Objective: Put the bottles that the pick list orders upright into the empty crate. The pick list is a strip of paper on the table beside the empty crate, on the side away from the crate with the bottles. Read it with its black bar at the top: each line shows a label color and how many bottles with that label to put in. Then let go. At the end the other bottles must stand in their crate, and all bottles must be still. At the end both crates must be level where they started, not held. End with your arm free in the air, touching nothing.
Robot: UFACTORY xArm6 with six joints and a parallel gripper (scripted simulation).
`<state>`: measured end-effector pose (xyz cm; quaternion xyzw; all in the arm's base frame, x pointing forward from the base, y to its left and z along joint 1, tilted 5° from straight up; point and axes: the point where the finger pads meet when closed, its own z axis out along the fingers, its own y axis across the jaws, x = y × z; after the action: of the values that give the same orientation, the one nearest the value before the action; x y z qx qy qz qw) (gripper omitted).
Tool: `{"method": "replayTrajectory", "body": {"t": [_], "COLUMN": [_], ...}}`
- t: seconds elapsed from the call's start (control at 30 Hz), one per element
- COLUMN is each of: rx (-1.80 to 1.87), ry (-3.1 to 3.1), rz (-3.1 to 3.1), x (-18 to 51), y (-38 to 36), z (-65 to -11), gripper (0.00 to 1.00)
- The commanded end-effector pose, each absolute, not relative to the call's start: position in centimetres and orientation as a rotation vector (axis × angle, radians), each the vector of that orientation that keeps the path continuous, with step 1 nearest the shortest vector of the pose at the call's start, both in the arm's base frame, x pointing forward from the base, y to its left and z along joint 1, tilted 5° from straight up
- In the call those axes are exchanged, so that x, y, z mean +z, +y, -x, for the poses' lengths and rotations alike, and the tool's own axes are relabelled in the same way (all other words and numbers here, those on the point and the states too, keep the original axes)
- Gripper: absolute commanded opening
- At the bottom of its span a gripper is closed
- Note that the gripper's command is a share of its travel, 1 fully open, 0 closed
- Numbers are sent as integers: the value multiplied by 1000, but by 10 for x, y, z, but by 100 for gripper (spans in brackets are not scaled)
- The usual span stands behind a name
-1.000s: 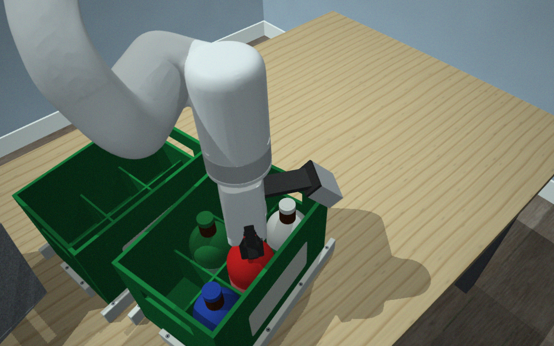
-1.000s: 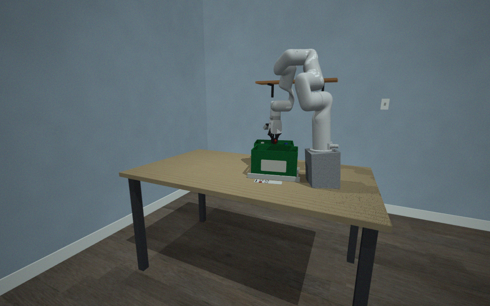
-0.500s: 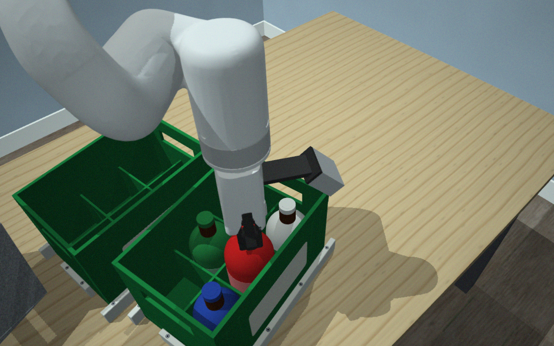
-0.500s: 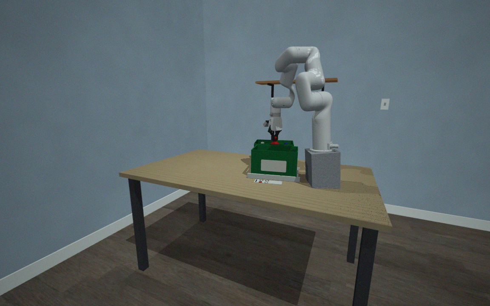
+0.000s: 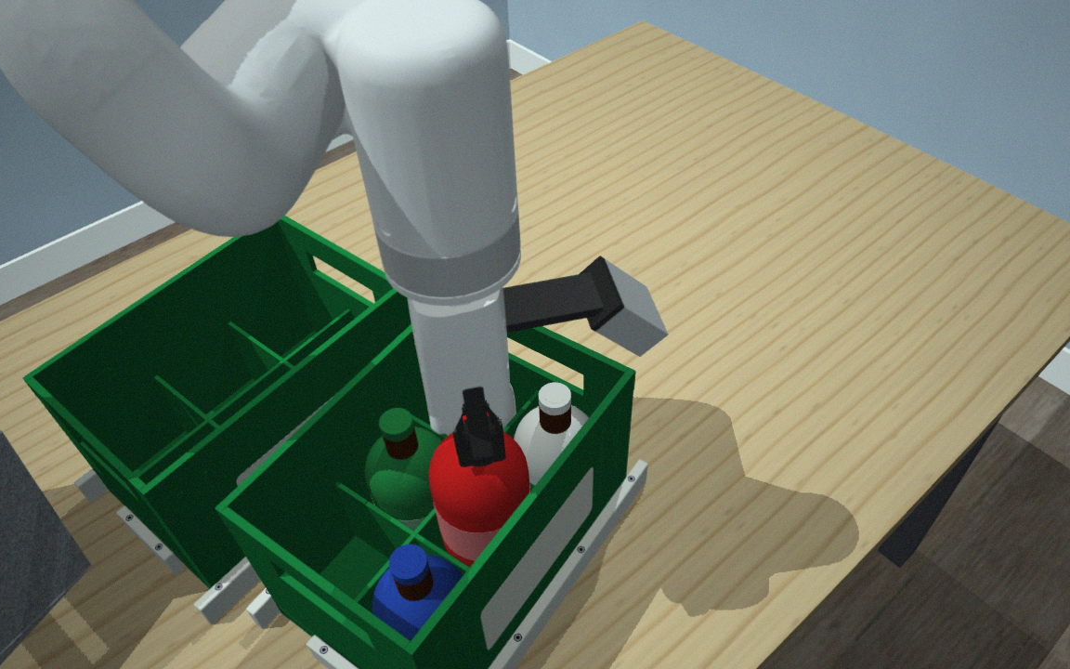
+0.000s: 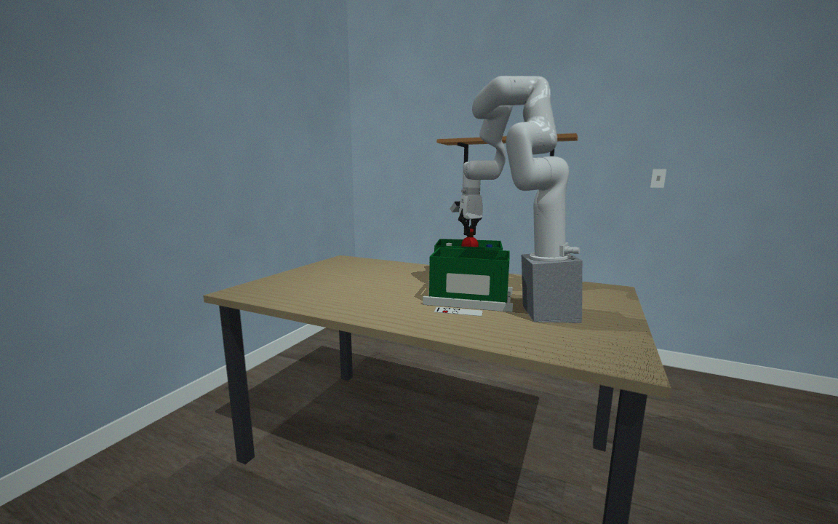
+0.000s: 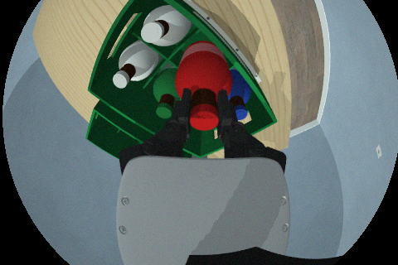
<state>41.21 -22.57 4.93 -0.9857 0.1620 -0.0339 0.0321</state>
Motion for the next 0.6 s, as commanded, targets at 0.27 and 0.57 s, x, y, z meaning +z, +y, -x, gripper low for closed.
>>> {"method": "replayTrajectory", "body": {"t": [0.27, 0.57], "rx": [-112, -112], "ry": [499, 499], "rz": [3036, 3036], "x": [68, 81], "y": [-228, -228], "z": [-412, -411], "gripper": [0, 0]}}
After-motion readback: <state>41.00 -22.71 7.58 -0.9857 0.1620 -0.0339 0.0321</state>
